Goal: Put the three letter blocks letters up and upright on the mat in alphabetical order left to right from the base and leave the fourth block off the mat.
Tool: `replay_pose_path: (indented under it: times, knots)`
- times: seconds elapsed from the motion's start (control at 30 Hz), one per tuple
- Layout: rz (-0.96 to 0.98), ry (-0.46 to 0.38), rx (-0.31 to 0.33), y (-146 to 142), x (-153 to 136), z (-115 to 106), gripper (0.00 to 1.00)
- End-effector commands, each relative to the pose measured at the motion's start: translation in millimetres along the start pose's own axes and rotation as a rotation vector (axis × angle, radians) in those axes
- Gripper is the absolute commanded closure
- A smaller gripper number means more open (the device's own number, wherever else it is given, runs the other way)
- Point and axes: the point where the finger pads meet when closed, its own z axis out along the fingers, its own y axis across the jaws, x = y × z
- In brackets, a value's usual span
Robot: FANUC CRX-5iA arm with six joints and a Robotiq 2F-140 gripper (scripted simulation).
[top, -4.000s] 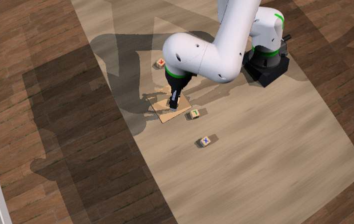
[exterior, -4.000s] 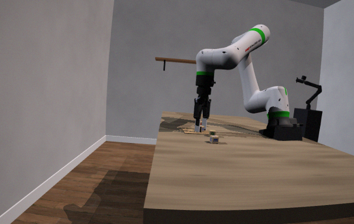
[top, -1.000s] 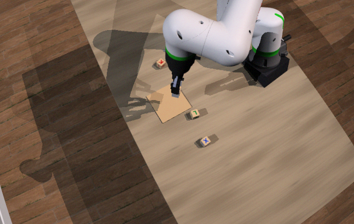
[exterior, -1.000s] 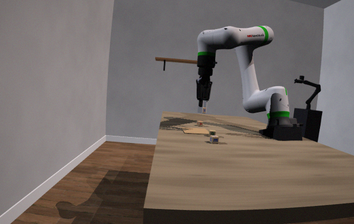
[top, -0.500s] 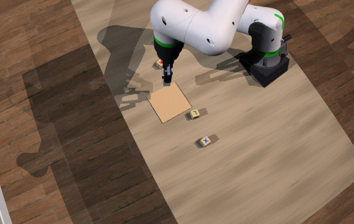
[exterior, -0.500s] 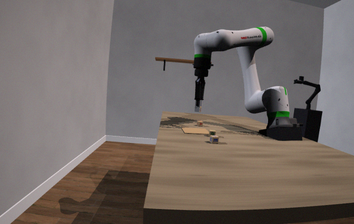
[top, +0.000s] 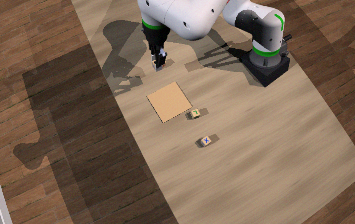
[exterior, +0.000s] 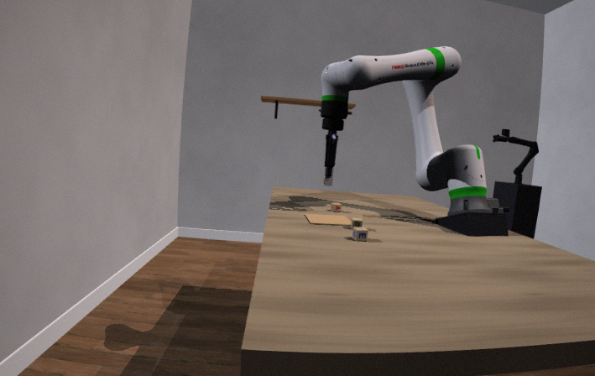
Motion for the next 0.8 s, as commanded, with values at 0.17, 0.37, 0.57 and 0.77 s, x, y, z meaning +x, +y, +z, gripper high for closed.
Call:
replay_pose_path:
  times: [0.17,0.37,0.57,0.77]
  knots:
    - [-0.032,-0.006,0.010,5,0,0,0.84]
    - [-0.032,-0.006,0.010,5,0,1,0.84]
    - [-0.032,-0.006,0.010,5,0,8,0.84]
    - [-0.032,-0.006,0.010,5,0,21,0.84]
